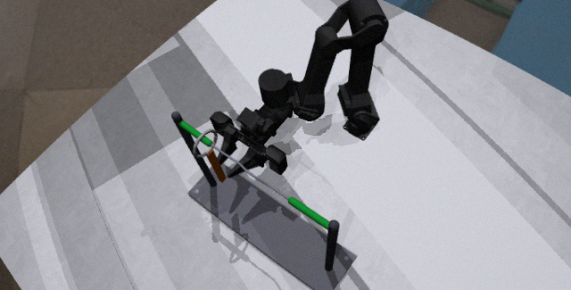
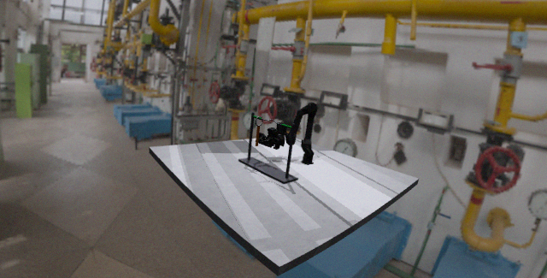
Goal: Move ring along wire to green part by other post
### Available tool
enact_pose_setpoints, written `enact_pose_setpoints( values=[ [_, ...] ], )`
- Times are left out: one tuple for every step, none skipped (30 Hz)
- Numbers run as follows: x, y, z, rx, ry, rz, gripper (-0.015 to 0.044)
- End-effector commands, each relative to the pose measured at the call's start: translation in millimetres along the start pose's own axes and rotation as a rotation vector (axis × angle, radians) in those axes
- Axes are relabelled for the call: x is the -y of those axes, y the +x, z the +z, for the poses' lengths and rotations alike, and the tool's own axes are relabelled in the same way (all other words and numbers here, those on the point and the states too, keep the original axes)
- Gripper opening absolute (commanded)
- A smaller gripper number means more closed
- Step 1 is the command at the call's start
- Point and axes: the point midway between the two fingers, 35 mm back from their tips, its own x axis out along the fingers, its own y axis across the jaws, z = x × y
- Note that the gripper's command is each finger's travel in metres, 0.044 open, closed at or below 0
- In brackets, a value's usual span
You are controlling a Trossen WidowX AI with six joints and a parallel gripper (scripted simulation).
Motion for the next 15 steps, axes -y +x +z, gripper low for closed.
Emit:
enact_pose_setpoints(
  values=[
    [2.0,8.7,2.4,0.007,0.0,-0.005,0.016],
    [1.9,10.3,2.4,0.007,0.0,-0.005,0.016],
    [1.8,11.9,2.4,0.007,0.0,-0.005,0.016],
    [1.7,13.5,2.4,0.008,0.0,-0.005,0.016],
    [1.6,15.1,2.4,0.008,0.0,-0.005,0.016],
    [1.4,16.6,2.4,0.008,0.0,-0.005,0.016],
    [1.3,18.2,2.4,0.008,0.0,-0.005,0.016],
    [1.1,19.8,2.4,0.008,0.0,-0.005,0.016],
    [0.9,21.4,2.4,0.008,0.0,-0.005,0.016],
    [0.7,23.0,2.3,0.009,0.0,-0.005,0.016],
    [0.5,24.6,2.3,0.009,0.0,-0.005,0.016],
    [0.3,26.2,2.3,0.009,0.0,-0.005,0.016],
    [0.1,27.8,2.2,0.009,0.0,-0.005,0.016],
    [-0.2,29.4,2.2,0.009,0.0,-0.005,0.016],
    [-0.4,31.1,2.1,0.01,0.0,-0.005,0.016]
  ],
)
